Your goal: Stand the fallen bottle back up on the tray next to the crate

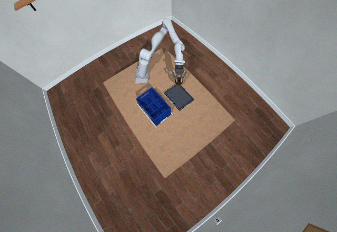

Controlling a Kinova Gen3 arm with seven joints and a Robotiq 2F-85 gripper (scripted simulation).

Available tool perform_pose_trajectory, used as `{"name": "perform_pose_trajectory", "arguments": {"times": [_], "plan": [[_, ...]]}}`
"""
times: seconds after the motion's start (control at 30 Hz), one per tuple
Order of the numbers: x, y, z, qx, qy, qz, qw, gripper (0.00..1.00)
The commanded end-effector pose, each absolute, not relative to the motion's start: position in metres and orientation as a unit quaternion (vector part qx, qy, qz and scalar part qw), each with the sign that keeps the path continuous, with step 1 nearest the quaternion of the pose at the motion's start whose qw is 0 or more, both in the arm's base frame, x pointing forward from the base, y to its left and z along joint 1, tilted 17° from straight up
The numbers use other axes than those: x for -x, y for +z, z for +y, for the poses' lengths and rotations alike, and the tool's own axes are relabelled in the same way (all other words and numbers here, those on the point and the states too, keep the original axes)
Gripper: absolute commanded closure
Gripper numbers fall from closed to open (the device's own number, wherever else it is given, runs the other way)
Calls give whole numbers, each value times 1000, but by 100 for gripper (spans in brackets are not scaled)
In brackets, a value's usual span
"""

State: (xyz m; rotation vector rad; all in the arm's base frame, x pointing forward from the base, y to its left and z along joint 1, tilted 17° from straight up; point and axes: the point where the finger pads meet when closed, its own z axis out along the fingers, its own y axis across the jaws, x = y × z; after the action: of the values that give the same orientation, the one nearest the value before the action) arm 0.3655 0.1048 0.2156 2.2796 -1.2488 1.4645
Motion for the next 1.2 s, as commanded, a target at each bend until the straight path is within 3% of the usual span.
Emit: {"name": "perform_pose_trajectory", "arguments": {"times": [0.0,1.17], "plan": [[-366,216,105,-762,489,-417,79,100],[-365,216,105,-723,544,-410,110,100]]}}
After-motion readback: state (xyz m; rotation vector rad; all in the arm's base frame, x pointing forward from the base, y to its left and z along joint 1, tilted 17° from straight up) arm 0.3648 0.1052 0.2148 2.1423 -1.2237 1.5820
